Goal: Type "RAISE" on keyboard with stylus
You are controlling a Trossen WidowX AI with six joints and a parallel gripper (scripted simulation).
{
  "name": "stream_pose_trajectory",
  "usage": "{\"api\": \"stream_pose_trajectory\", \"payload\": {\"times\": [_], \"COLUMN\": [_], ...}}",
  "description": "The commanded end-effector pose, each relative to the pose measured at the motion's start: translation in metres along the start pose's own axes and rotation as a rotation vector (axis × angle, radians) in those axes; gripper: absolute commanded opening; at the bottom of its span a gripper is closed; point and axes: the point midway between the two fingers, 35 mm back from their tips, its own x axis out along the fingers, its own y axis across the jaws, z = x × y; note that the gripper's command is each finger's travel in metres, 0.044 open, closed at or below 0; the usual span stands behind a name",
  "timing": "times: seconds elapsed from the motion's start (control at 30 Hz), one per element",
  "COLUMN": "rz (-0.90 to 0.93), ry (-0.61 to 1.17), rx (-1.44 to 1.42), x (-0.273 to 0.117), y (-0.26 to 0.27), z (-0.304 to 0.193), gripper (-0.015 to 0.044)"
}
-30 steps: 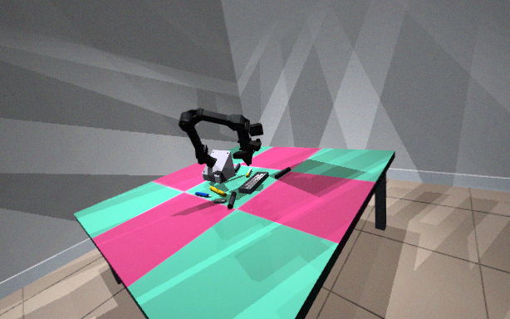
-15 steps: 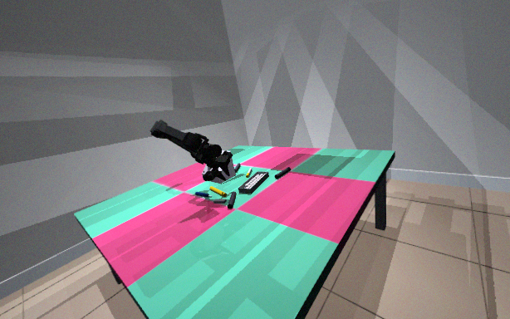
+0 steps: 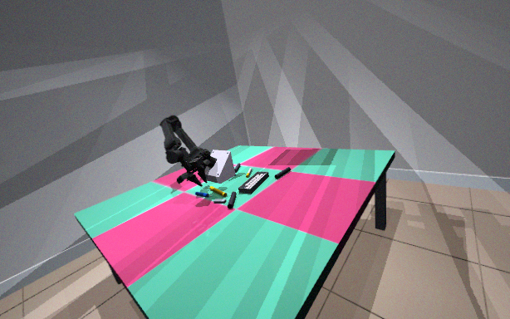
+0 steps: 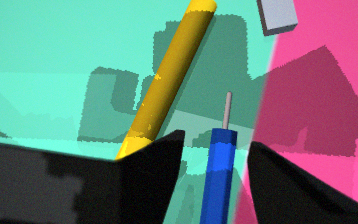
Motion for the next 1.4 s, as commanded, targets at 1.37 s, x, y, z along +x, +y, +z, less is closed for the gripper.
{"api": "stream_pose_trajectory", "payload": {"times": [1.37], "rz": [-0.090], "ry": [-0.032], "rx": [-0.053], "x": [0.017], "y": [-0.006], "z": [-0.027], "gripper": [0.0150]}}
